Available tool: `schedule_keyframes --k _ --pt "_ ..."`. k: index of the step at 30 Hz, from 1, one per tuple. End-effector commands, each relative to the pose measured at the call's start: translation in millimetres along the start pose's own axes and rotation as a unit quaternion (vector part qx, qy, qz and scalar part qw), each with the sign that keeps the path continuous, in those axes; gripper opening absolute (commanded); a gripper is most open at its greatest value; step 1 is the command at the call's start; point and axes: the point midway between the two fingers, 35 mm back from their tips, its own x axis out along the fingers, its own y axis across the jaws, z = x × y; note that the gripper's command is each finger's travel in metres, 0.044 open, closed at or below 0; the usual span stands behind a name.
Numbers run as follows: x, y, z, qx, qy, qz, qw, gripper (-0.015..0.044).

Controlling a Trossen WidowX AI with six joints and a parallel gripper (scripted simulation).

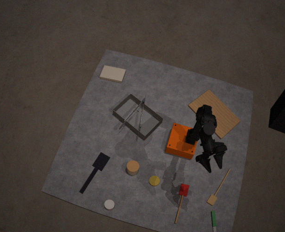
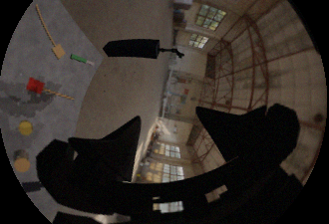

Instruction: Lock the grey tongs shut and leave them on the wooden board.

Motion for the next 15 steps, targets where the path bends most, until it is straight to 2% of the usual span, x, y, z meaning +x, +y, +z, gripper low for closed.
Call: schedule_keyframes --k 1,2,10,15 --pt "0.0 0.0 0.0 0.000 0.000 0.000 1.000 0.0426" --pt "0.3 1.9 -2.1 0.006 0.003 0.003 1.000 0.0440" --pt "1.0 25.8 -30.9 0.064 0.045 0.027 0.997 0.0440" --pt "-4.9 65.0 -69.9 0.182 0.104 0.064 0.976 0.0440"
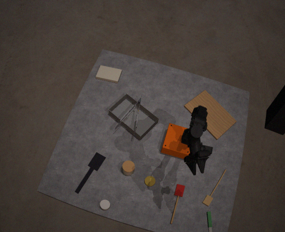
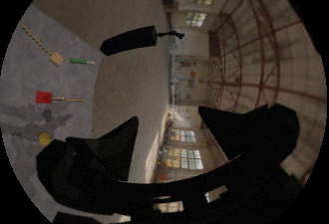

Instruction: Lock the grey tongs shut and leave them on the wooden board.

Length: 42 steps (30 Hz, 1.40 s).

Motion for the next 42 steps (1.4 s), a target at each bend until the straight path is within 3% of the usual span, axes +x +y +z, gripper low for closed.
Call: schedule_keyframes --k 1,7,15,22,25,29,35,42 --pt "2.6 29.3 -46.7 0.096 0.062 0.033 0.993 0.0440" --pt "-12.1 84.9 -123.4 0.293 0.171 0.062 0.939 0.0440" --pt "-68.7 171.6 -213.8 0.539 0.327 0.044 0.775 0.0440" --pt "-103.8 208.4 -244.0 0.589 0.382 0.031 0.712 0.0440" --pt "-122.6 230.4 -256.6 0.633 0.409 0.016 0.657 0.0440" --pt "-163.6 274.8 -275.6 0.712 0.461 -0.023 0.530 0.0440" --pt "-239.8 349.0 -290.7 0.801 0.522 -0.122 0.267 0.0440" --pt "-331.4 427.8 -274.7 0.804 0.540 -0.247 -0.038 0.0440"
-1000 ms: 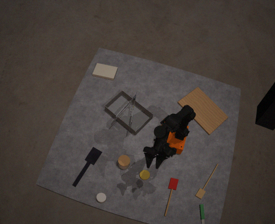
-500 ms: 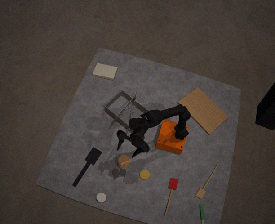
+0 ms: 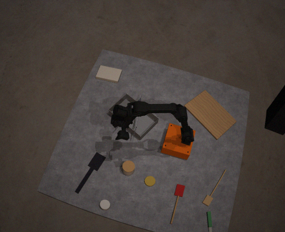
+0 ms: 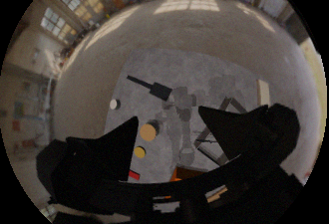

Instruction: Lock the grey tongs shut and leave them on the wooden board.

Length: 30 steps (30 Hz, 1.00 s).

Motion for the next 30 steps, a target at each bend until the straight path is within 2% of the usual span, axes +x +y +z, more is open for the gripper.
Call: schedule_keyframes --k 1,5,9,15,19,30 --pt "15.7 -66.7 -22.3 0.183 0.038 -0.054 0.981 0.0440" --pt "22.5 -128.7 -48.9 0.371 0.058 -0.112 0.920 0.0440" --pt "24.6 -179.7 -80.4 0.524 0.068 -0.161 0.834 0.0440" --pt "19.3 -247.8 -135.3 0.722 0.062 -0.238 0.647 0.0440" --pt "12.9 -281.1 -171.7 0.809 0.050 -0.278 0.515 0.0440" --pt "13.3 -284.3 -170.9 0.813 0.049 -0.281 0.508 0.0440"
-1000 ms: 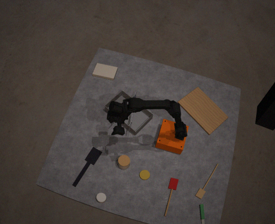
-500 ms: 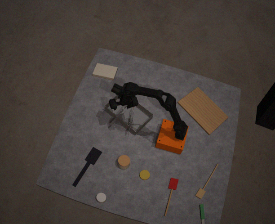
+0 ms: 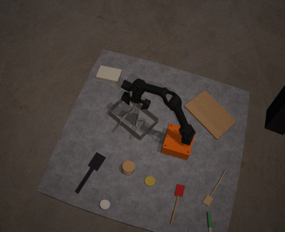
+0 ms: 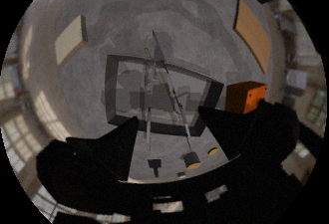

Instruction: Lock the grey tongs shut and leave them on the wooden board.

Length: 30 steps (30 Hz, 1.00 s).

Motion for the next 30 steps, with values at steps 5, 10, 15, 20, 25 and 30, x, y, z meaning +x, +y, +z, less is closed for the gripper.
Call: schedule_keyframes --k 5,10,15,20,25,30 --pt "2.8 1.9 0.8 0.006 -0.003 -0.005 1.000 0.0440" --pt "8.1 2.6 1.0 0.006 -0.003 -0.005 1.000 0.0440" --pt "16.3 3.5 1.2 0.006 -0.003 -0.005 1.000 0.0440" --pt "24.5 4.2 1.4 0.006 -0.003 -0.005 1.000 0.0440" --pt "32.7 4.7 1.6 0.006 -0.003 -0.005 1.000 0.0440" --pt "40.9 5.0 1.6 0.006 -0.003 -0.005 1.000 0.0440"
